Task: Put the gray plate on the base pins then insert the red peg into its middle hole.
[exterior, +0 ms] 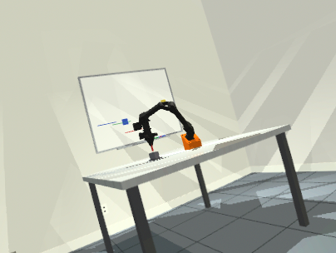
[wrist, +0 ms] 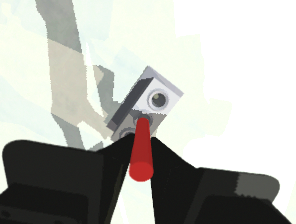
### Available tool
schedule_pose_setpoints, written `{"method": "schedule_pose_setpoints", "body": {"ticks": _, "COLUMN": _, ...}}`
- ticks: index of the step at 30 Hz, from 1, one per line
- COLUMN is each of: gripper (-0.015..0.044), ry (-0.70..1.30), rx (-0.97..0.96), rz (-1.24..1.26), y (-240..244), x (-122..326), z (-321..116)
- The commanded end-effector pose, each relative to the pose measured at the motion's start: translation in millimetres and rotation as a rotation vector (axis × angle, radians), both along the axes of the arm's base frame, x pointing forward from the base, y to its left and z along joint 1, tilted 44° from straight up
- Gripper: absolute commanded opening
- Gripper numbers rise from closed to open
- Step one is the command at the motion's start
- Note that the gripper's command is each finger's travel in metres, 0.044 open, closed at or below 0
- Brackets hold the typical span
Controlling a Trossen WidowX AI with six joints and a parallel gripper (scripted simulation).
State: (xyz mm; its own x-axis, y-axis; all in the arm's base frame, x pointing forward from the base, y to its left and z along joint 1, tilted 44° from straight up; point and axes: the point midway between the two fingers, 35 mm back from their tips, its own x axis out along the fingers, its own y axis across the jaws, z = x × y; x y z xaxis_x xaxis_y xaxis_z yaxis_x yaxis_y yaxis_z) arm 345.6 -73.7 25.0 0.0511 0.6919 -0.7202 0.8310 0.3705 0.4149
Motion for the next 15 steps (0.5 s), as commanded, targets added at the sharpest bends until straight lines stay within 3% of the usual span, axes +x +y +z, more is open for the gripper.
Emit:
{"method": "schedule_pose_setpoints", "body": {"ticks": 1, "gripper": 0.0000, "ry": -0.002, "rx": -0.001, "rz": -0.003, "y": 2.9, "x": 0.6, "z": -3.5}}
{"method": "schedule_pose_setpoints", "body": {"ticks": 15, "gripper": 0.0000, "ry": -0.008, "rx": -0.007, "rz": 0.004, "y": 7.7, "x": 1.6, "z": -8.4}}
